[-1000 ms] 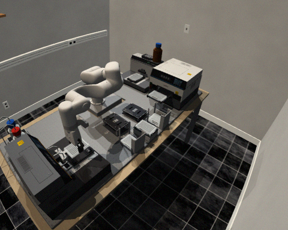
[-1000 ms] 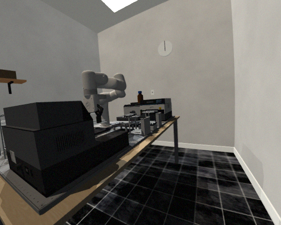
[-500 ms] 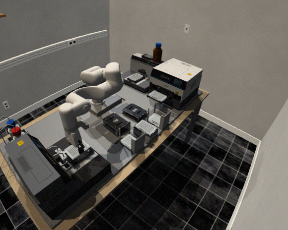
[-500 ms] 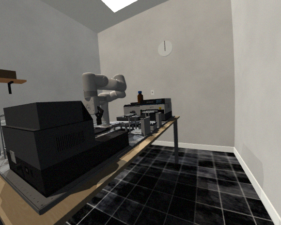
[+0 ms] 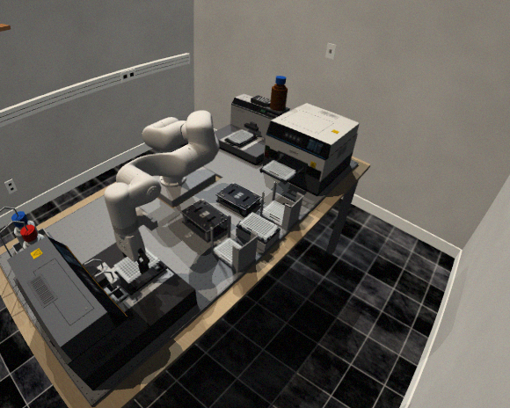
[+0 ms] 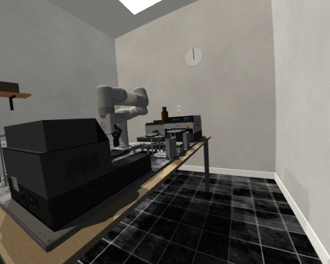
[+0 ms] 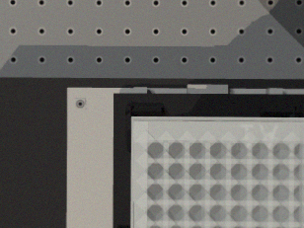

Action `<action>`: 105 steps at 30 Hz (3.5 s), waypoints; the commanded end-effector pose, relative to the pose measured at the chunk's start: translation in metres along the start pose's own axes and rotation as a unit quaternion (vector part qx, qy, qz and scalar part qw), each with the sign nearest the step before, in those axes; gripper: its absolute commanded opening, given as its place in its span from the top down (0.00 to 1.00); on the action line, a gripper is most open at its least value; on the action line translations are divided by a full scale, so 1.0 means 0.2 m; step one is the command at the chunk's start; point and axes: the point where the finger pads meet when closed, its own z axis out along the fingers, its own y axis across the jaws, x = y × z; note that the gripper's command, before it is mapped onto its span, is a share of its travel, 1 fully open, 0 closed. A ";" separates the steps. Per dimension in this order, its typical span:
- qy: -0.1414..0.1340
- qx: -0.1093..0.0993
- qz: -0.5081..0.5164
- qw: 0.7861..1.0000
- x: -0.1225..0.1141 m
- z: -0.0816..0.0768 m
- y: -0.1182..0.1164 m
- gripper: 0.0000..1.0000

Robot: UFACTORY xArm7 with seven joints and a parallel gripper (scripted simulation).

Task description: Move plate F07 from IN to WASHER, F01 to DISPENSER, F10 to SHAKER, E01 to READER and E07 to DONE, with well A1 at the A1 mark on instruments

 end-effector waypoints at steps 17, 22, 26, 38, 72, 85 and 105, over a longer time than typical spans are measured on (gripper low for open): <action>-0.002 -0.001 0.000 1.000 0.00 0.08 0.00 1.00; -0.002 -0.001 0.000 1.000 0.00 0.08 0.00 1.00; -0.002 -0.001 0.000 1.000 0.00 0.08 0.00 1.00; -0.002 -0.001 0.000 1.000 0.00 0.08 0.00 1.00; -0.002 -0.001 0.000 1.000 0.00 0.11 0.00 1.00; -0.002 -0.001 0.000 1.000 0.00 0.13 0.00 1.00; -0.002 -0.001 0.000 1.000 0.00 0.13 0.00 0.00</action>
